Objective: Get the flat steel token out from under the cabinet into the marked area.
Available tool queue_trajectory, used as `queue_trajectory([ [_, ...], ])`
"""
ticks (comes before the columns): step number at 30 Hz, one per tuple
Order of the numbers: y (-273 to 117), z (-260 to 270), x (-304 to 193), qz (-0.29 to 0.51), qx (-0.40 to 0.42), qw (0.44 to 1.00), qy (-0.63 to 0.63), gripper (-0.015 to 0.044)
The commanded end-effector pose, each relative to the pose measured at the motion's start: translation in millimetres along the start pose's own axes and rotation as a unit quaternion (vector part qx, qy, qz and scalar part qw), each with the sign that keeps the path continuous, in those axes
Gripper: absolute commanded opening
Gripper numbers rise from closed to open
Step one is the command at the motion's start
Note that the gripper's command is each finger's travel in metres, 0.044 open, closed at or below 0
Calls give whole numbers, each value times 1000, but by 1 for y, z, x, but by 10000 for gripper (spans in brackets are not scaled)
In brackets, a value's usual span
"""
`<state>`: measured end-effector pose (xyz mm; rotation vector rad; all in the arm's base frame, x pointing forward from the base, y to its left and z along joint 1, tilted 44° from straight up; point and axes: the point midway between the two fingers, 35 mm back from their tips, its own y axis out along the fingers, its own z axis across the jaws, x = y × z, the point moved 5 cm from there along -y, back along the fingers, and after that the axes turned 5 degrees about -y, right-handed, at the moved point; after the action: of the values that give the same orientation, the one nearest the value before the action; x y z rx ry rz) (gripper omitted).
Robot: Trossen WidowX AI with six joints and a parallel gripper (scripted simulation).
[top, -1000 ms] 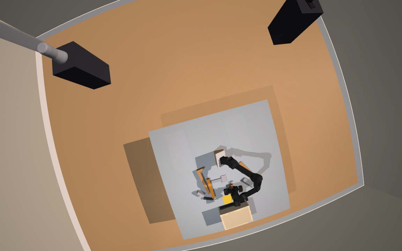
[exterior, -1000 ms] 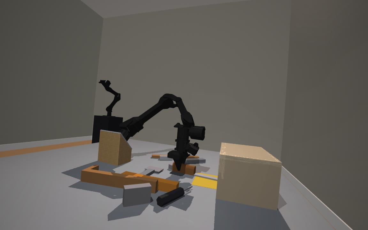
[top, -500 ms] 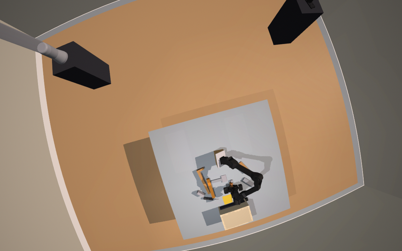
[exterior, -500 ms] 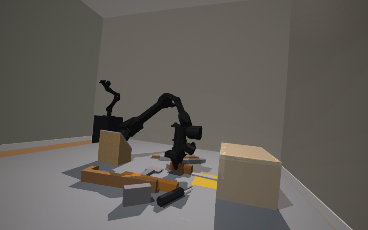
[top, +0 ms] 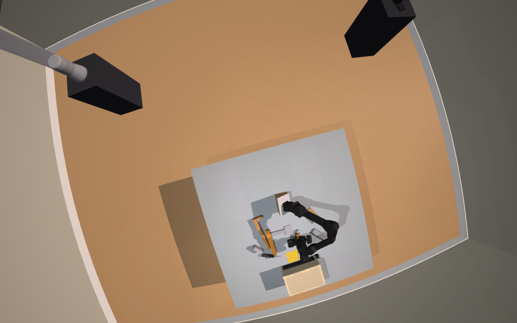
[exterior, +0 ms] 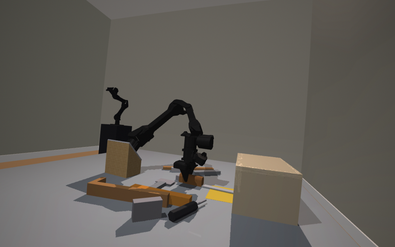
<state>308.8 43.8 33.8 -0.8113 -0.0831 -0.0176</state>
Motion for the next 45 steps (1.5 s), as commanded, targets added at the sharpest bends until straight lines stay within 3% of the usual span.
queue_trajectory([
  [1, 1, 0, -7, 2, 0, 1000, 1, 0],
  [45, 1, 7, -56, 4, 0, 1000, 2, 0],
])
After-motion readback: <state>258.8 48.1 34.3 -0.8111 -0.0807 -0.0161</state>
